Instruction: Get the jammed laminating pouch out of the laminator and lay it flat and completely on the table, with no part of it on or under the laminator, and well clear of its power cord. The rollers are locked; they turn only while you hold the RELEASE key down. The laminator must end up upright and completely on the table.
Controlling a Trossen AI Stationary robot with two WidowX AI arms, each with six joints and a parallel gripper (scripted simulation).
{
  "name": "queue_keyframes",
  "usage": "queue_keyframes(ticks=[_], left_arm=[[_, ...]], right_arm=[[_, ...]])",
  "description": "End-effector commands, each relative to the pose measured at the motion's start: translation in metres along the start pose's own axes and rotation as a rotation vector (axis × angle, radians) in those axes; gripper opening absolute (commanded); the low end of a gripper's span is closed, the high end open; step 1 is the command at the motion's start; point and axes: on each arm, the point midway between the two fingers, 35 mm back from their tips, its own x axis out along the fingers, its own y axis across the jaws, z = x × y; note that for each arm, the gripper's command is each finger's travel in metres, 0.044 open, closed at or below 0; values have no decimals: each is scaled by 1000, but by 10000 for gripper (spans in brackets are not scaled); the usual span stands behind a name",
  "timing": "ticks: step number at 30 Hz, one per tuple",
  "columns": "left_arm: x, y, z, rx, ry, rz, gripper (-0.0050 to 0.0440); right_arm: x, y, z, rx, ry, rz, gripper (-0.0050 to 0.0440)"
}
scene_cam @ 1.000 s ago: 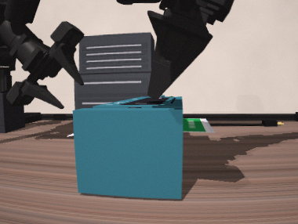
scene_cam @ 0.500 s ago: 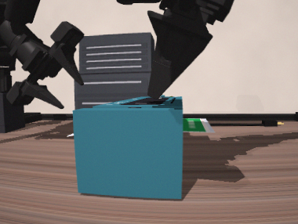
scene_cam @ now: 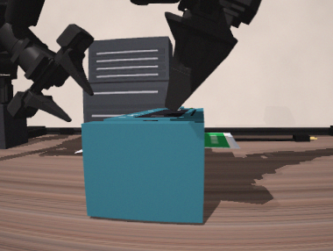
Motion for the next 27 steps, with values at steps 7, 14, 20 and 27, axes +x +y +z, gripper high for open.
queue_keyframes(ticks=[7,14,20,27], left_arm=[[0,0,0,2,-3,-2,271],[0,0,0,2,-3,-2,271],[55,-1,0,0,-1,-5,271],[70,0,0,2,-3,-2,271]], right_arm=[[-17,0,12,1,-43,4,-50],[-17,0,12,1,-43,4,-50],[-17,0,12,1,-43,4,-50],[-17,0,12,1,-43,4,-50]])
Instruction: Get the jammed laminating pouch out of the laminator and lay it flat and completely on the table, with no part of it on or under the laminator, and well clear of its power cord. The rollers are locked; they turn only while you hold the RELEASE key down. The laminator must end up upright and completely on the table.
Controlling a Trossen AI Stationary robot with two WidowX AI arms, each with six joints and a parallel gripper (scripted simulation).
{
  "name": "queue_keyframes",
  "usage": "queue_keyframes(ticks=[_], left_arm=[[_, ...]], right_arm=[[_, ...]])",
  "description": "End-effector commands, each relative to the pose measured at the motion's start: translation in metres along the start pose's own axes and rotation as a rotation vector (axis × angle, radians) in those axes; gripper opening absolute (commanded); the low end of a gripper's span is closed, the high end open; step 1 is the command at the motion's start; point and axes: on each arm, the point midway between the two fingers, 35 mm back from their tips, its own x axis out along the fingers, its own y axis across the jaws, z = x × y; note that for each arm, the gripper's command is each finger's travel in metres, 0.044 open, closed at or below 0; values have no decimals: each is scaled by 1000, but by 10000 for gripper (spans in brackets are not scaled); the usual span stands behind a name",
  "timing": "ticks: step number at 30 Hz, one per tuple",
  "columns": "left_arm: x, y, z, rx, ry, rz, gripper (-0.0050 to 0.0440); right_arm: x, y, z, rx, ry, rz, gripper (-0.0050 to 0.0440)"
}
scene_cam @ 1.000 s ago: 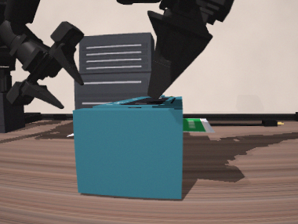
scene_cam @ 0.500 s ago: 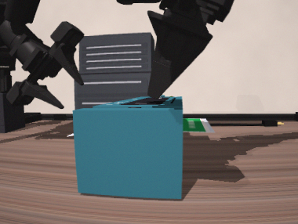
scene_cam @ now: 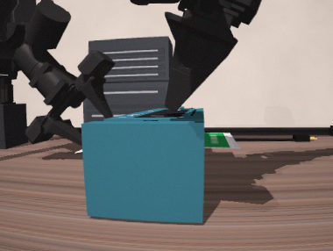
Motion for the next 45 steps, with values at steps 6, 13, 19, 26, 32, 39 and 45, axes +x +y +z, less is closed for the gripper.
queue_keyframes(ticks=[6,13,19,26,32,39,45], left_arm=[[14,-8,-4,-1,15,-27,271],[14,-8,-4,-1,15,-27,271],[14,-8,-4,-1,15,-27,271],[12,-8,-4,-6,14,-31,-50],[12,-8,-4,-6,14,-31,-50],[11,-4,-4,-1,16,-21,-50],[11,-4,-4,-1,16,-21,-50]], right_arm=[[-17,0,12,1,-43,4,-50],[-17,0,12,1,-43,4,-50],[-17,0,12,1,-43,4,-50],[27,0,13,2,-72,2,-50],[27,0,13,2,-72,2,-50],[20,1,16,2,-84,4,-50],[27,0,13,2,-73,2,-50]])
